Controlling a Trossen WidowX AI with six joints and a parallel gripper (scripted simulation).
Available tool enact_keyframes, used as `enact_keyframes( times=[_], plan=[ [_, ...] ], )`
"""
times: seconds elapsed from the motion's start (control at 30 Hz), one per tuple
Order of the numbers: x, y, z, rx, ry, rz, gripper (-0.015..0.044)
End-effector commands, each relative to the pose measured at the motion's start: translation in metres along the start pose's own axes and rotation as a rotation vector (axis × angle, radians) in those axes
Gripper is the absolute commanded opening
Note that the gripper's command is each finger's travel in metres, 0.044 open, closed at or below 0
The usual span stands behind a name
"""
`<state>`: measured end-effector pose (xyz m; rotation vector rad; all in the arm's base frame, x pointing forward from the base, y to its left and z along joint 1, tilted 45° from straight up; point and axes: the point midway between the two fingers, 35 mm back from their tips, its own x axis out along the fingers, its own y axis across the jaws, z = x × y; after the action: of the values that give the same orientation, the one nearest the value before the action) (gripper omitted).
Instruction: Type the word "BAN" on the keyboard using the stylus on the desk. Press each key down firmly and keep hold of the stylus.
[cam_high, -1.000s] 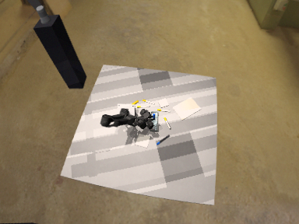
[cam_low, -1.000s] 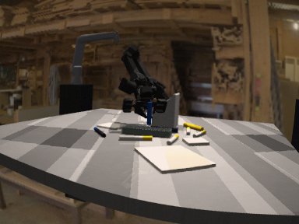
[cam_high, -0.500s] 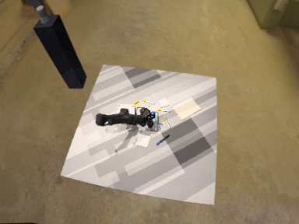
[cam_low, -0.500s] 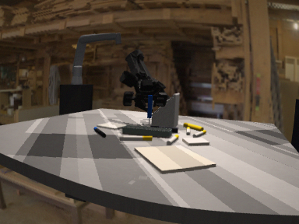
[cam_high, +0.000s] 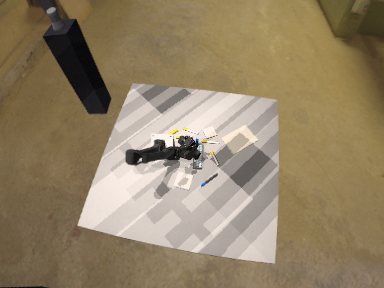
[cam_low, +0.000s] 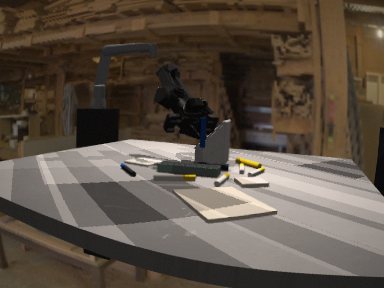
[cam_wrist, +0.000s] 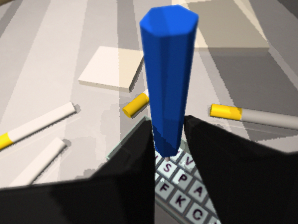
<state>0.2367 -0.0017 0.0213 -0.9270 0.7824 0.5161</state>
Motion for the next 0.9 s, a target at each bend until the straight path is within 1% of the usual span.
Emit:
enact_keyframes(
  times=[0.0,0.2,0.5,0.87],
  plan=[
    [0.003,0.009,0.007,-0.053,-0.002,0.093,0.0004],
    [0.007,0.024,0.017,-0.134,-0.004,0.233,0.0000],
    [0.007,0.024,0.016,-0.137,-0.004,0.237,0.0000],
    [0.015,0.025,0.001,-0.137,-0.004,0.236,0.0000]
  ],
)
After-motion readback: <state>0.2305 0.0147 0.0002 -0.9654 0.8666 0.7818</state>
